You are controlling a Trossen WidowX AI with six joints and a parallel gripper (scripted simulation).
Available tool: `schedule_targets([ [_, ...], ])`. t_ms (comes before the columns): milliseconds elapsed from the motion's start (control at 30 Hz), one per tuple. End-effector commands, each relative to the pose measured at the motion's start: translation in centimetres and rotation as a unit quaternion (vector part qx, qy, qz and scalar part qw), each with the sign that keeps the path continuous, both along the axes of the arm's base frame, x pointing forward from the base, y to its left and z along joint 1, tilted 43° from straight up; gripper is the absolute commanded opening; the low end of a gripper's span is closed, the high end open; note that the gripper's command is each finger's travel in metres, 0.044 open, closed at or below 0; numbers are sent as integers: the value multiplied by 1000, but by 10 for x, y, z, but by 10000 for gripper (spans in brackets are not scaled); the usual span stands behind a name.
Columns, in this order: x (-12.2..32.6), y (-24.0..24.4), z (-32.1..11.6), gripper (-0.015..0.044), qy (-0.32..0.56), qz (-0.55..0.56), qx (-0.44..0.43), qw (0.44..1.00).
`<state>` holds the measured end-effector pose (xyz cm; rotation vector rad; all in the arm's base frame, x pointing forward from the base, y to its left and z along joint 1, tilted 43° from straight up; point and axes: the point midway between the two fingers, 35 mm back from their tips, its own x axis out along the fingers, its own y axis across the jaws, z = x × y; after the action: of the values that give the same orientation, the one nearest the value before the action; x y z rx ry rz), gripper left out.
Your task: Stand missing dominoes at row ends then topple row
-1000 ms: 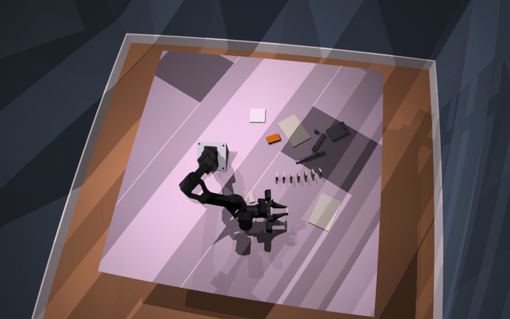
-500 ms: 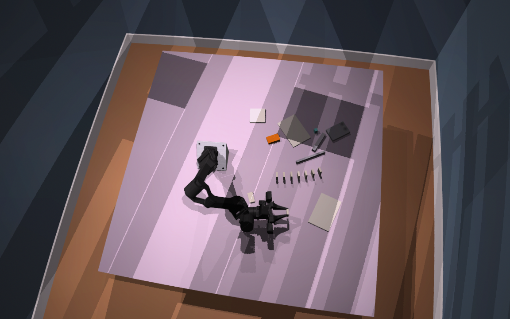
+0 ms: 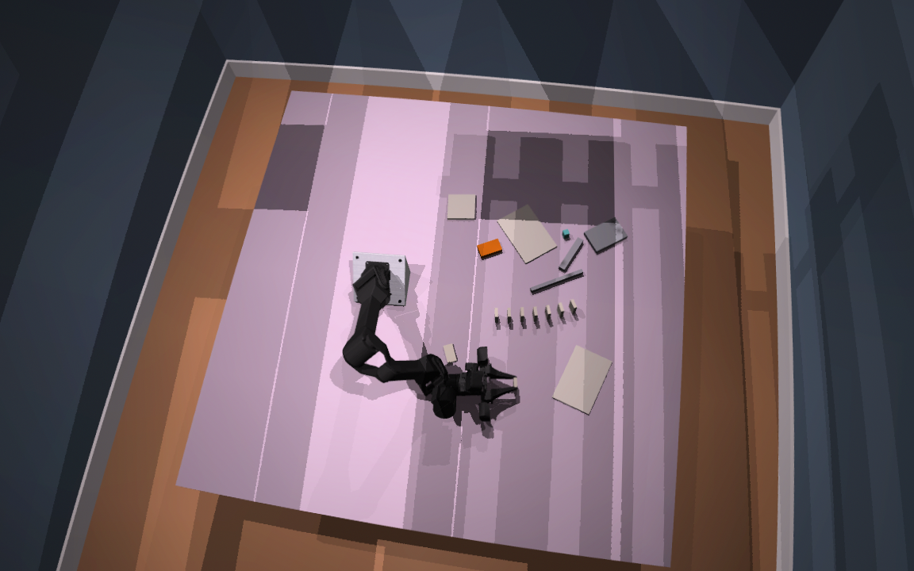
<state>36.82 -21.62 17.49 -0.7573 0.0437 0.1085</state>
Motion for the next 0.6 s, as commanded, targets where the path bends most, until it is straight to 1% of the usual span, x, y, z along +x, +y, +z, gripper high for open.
schedule_targets([
  [0,0,-1,0,107,-2,2,-5,1000],
  [133,0,-1,0,107,-2,2,-5,1000],
  [533,0,-1,0,422,-2,2,-5,1000],
  [567,0,-1,0,440,-2,2,-5,1000],
])
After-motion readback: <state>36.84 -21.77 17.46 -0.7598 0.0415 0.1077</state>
